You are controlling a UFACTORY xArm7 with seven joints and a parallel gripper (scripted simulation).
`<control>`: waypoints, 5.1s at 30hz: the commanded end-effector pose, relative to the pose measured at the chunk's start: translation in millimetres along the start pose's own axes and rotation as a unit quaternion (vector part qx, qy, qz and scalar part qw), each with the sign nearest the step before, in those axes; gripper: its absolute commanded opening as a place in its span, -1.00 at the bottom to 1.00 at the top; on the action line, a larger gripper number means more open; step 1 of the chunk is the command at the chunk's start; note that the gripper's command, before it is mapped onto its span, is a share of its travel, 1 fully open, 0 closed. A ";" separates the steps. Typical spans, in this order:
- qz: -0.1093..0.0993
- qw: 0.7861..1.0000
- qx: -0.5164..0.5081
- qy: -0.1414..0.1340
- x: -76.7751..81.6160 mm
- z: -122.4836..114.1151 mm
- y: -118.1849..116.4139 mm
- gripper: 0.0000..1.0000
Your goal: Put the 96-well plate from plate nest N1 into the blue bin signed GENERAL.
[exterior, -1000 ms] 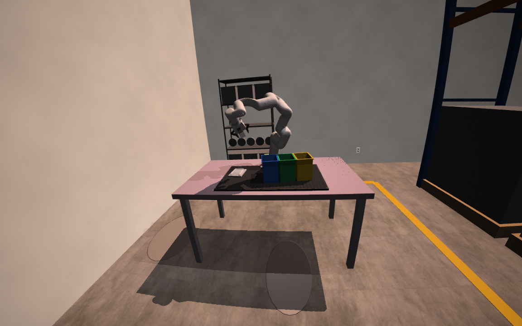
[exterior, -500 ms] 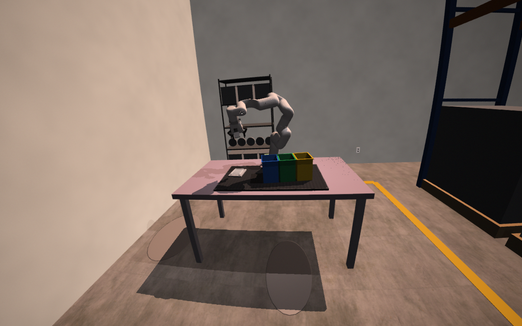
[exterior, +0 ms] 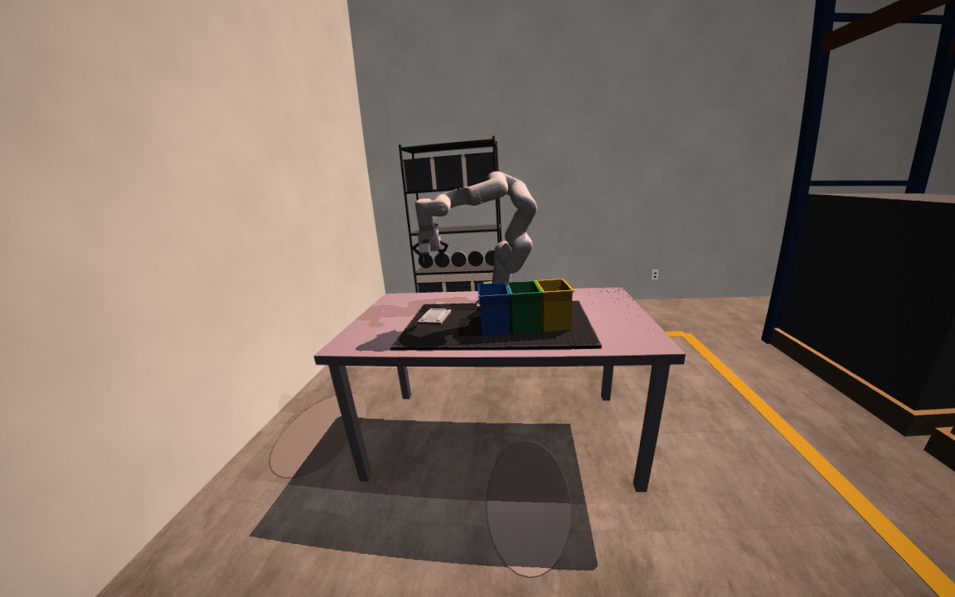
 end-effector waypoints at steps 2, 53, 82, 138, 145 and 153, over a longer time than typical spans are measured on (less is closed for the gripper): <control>0.006 0.998 -0.032 0.044 -14.1 -0.9 8.1 1.00; 0.028 0.992 -0.083 0.094 -78.7 6.8 16.2 1.00; 0.028 0.992 -0.083 0.094 -121.2 15.0 14.4 1.00; 0.028 0.992 -0.083 0.094 -201.5 30.5 11.0 1.00; 0.028 0.992 -0.083 0.094 -211.3 32.4 10.6 1.00; 0.028 0.992 -0.083 0.094 -224.4 34.9 10.0 1.00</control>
Point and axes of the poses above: the point where the finger pads meet when closed, its own x axis back along the fingers, its own y axis across the jaws, z = x × y, the point moved 10 cm from there along x, back along the fingers, and after that the axes turned 15 degrees about -x, right-handed, at the moved point
